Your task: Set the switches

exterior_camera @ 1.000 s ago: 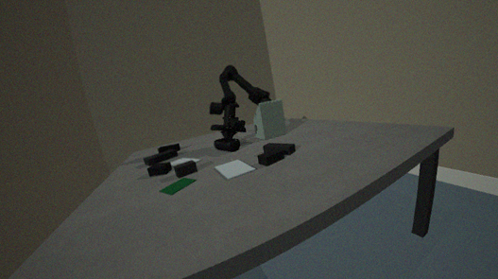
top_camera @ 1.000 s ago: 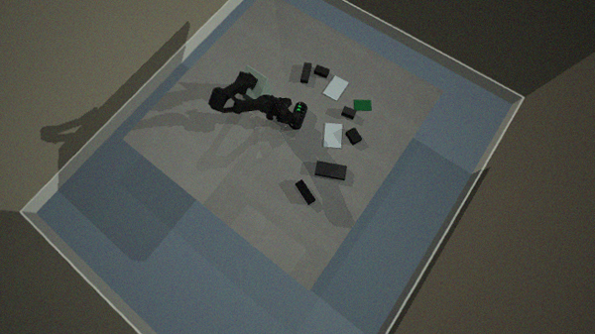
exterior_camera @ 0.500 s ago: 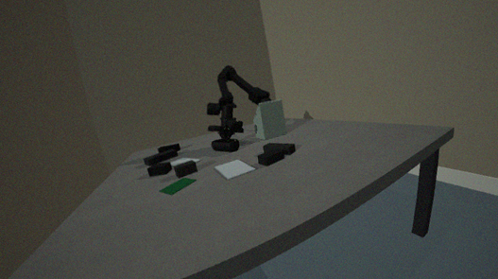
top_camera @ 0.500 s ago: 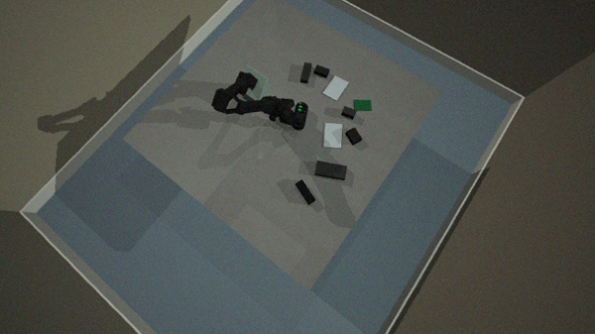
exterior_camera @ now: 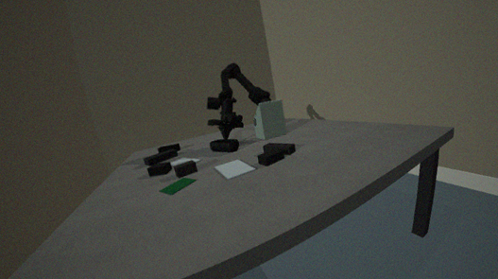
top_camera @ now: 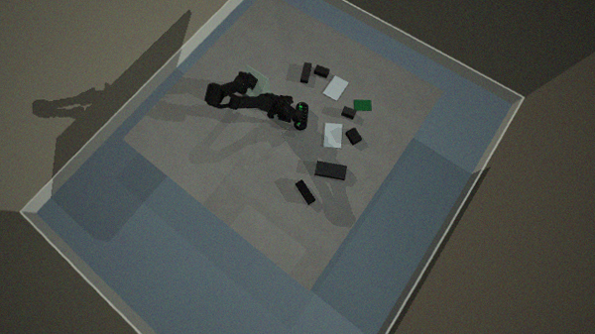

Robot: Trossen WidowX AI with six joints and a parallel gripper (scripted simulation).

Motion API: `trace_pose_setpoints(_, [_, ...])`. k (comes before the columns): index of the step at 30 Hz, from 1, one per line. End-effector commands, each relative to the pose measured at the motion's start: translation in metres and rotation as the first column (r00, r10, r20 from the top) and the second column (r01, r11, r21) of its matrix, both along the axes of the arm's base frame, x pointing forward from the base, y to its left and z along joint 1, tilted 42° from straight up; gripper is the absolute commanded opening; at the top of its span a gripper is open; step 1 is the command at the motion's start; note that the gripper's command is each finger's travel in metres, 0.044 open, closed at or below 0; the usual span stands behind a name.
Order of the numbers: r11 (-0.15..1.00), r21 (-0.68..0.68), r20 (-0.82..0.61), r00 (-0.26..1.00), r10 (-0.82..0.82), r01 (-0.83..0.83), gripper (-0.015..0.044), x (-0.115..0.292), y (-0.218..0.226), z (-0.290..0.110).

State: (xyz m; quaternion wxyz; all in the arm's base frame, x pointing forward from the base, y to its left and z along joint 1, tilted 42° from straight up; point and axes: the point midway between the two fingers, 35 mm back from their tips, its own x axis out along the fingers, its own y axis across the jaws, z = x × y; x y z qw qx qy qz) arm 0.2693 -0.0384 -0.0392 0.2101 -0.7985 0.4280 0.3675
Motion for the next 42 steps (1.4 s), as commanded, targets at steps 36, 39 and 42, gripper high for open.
trace_pose_setpoints(36, [0.997,-0.051,-0.269,0.962,0.041,-0.057,0.0000,0.001,0.074,-0.011])
trace_pose_setpoints(39, [0.993,-0.112,-0.299,0.954,-0.010,-0.025,0.0000,-0.007,0.096,-0.023])
trace_pose_setpoints(42, [0.985,-0.170,-0.307,0.950,-0.047,-0.006,0.0000,-0.014,0.112,-0.032])
